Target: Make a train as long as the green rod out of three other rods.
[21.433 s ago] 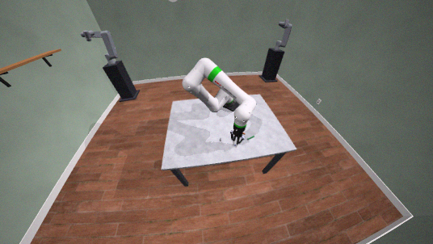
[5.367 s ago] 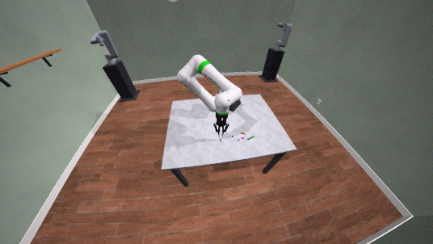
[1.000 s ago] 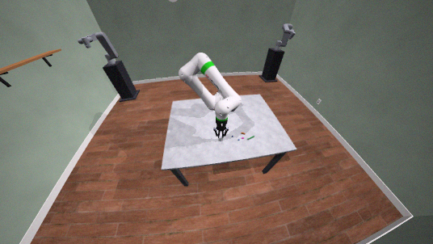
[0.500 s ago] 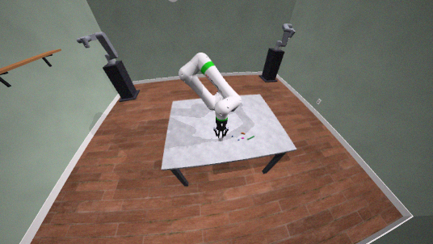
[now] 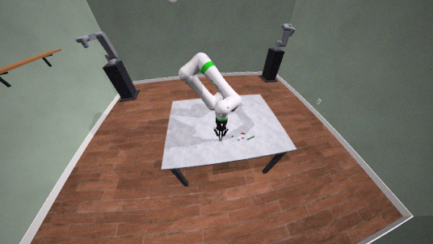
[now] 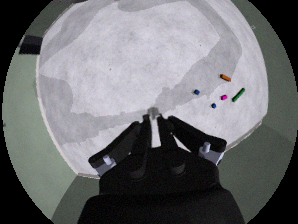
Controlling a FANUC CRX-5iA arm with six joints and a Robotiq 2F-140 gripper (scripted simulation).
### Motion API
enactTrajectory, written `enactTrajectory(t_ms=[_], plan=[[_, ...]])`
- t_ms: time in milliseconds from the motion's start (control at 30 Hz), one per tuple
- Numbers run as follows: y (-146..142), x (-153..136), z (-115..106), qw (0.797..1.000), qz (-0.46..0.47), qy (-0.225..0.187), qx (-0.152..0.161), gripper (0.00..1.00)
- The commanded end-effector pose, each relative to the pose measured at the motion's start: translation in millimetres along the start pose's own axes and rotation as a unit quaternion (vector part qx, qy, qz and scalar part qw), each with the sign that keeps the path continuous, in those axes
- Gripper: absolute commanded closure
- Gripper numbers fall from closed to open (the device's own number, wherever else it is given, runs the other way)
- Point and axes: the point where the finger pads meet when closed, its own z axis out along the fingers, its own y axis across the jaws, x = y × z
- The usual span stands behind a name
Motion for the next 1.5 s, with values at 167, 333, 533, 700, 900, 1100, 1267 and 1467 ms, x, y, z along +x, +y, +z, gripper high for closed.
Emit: enactTrajectory(t_ms=[167,333,533,700,900,1100,1267,1467], plan=[[0.1,-0.1,-0.1,1.0,0.0,0.0,0.0,0.97],[0.1,-0.1,-0.1,1.0,0.0,0.0,0.0,0.97],[0.1,-0.1,-0.1,1.0,0.0,0.0,0.0,0.97],[0.1,-0.1,-1.8,1.0,0.0,0.0,0.0,0.97],[0.1,-0.1,-29.3,1.0,0.0,0.0,0.0,0.97],[0.1,-0.1,-67.5,1.0,0.0,0.0,0.0,0.97],[0.1,-0.1,-90.6,1.0,0.0,0.0,0.0,0.97],[0.1,-0.1,-100.1,1.0,0.0,0.0,0.0,0.97]])
